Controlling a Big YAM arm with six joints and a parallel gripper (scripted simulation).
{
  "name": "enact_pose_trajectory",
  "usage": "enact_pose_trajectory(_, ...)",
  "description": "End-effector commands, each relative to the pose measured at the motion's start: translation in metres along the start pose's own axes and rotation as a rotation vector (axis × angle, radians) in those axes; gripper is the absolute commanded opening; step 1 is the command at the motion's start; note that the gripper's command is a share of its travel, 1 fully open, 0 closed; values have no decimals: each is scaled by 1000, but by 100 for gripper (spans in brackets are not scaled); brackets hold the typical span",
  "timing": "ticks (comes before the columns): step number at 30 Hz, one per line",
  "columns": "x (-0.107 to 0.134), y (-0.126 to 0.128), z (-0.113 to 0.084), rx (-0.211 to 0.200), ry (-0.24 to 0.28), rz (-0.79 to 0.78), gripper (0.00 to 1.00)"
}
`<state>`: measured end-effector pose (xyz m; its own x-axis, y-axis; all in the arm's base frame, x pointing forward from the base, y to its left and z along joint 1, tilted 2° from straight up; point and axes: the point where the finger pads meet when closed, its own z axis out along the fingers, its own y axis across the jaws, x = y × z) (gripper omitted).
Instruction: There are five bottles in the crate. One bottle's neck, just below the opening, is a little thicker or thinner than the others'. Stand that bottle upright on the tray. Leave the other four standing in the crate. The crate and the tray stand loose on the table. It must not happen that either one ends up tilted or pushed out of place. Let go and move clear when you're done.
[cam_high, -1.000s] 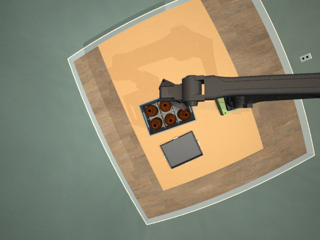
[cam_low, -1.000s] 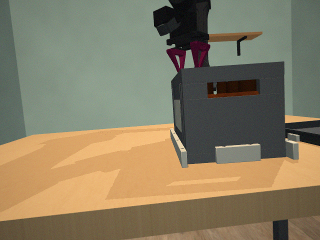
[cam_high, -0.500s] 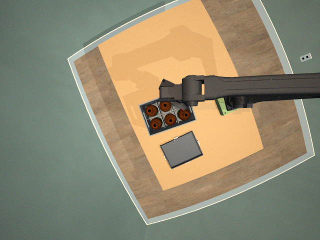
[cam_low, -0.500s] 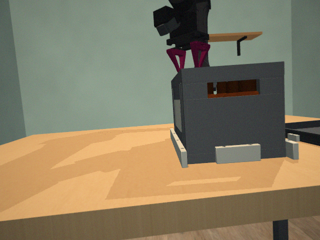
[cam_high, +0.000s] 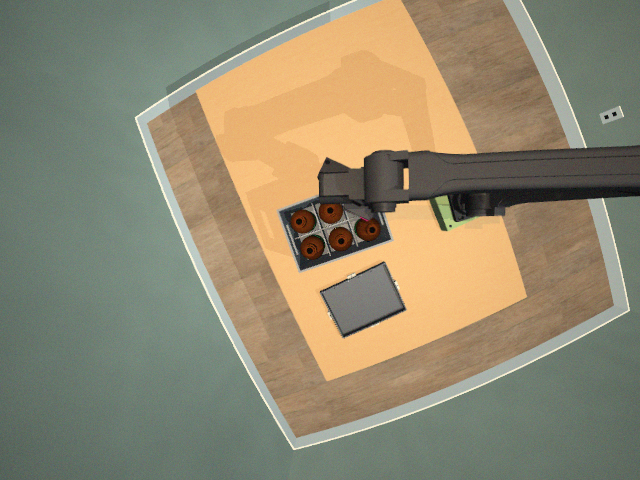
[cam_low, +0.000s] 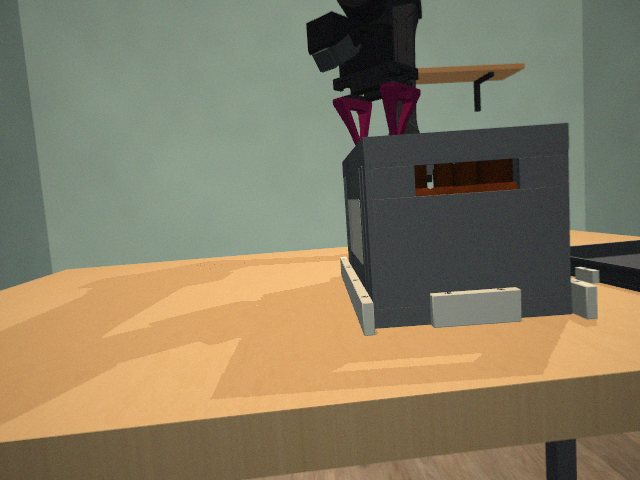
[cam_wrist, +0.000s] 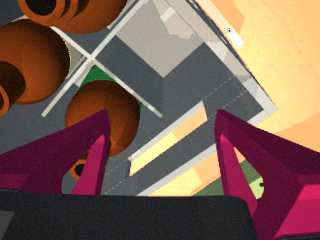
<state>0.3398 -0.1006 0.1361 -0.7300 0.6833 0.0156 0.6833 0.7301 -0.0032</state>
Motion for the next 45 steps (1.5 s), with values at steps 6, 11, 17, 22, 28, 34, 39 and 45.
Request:
enact_pose_trajectory(6, 1, -5, 8, -1, 3, 0, 61)
enact_pose_trajectory(11, 1, -5, 16, 4, 14, 0, 61)
enact_pose_trajectory(17, 2, -4, 22, 4, 14, 0, 61)
enact_pose_trajectory(22, 2, -4, 26, 4, 14, 0, 61)
enact_pose_trajectory(28, 2, -4, 35, 4, 14, 0, 61)
enact_pose_trajectory(34, 2, -4, 43, 4, 14, 0, 61)
enact_pose_trajectory(39, 2, -4, 46, 4, 14, 0, 61)
enact_pose_trajectory(45, 3, -4, 51, 4, 14, 0, 61)
